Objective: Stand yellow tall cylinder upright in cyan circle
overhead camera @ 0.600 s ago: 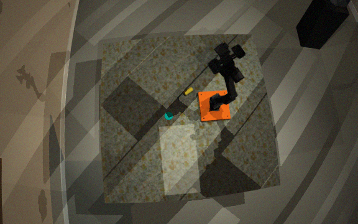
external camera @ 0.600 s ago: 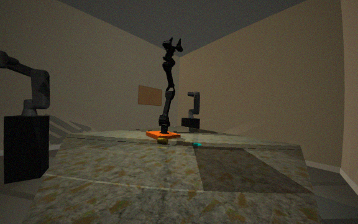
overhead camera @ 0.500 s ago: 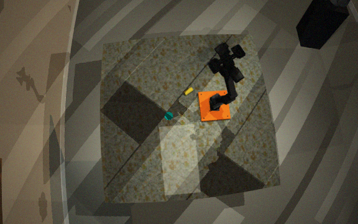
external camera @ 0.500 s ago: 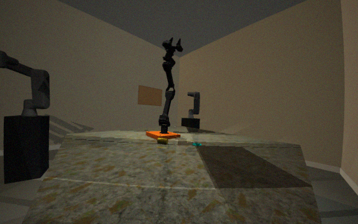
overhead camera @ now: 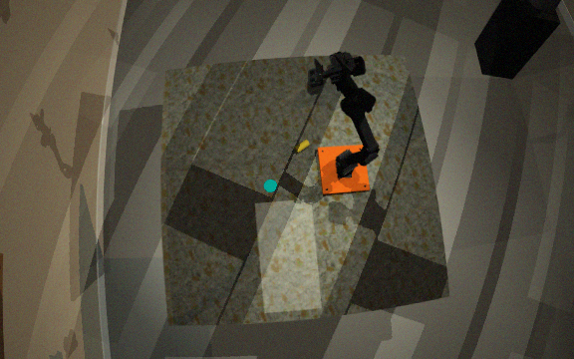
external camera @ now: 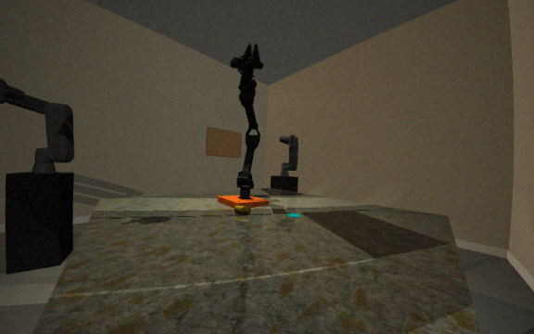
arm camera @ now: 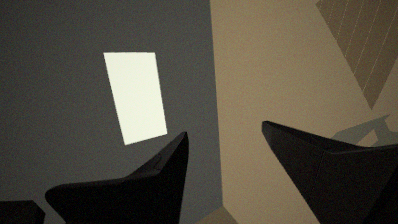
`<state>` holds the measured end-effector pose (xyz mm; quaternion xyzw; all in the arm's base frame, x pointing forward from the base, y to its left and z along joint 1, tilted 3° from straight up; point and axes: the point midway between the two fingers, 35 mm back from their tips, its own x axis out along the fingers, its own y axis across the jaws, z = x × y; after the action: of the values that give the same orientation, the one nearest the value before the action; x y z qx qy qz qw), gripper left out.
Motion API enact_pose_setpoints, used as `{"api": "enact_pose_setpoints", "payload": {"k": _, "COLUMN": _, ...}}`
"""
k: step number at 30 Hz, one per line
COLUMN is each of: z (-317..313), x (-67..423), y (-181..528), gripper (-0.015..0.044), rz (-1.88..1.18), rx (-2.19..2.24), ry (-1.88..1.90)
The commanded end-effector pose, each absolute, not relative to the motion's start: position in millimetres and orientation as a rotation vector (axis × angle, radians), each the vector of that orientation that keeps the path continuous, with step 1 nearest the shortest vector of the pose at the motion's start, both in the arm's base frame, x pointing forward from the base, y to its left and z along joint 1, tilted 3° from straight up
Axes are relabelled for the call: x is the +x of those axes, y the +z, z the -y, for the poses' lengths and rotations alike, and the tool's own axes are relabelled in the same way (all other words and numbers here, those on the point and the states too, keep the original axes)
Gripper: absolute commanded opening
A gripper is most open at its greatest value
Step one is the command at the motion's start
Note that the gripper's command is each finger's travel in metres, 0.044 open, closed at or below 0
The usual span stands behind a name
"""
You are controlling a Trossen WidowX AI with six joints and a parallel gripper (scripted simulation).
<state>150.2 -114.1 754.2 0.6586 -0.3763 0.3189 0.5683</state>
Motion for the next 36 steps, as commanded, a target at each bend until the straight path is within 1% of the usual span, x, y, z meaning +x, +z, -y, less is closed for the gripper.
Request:
{"api": "enact_pose_setpoints", "payload": {"k": 1, "z": 161.8, "x": 195.0, "y": 712.2, "gripper": 0.0309, "rz": 0.901, "rx": 1.473, "ry": 0.404}}
{"api": "enact_pose_setpoints", "payload": {"k": 8, "z": 196.8, "x": 233.9, "y": 663.2, "gripper": 0.0309, "rz": 0.823, "rx": 1.366, "ry": 0.097}}
{"api": "enact_pose_setpoints", "payload": {"k": 16, "z": 226.0, "x": 275.1, "y": 592.4, "gripper": 0.0309, "rz": 0.622, "rx": 1.193, "ry": -0.221}}
{"api": "enact_pose_setpoints", "payload": {"k": 26, "z": 241.2, "x": 312.2, "y": 492.5, "gripper": 0.0309, "rz": 0.249, "rx": 0.921, "ry": -0.488}}
{"api": "enact_pose_setpoints", "payload": {"k": 36, "z": 233.8, "x": 328.4, "y": 387.6, "gripper": 0.0309, "rz": -0.206, "rx": 0.6, "ry": -0.576}}
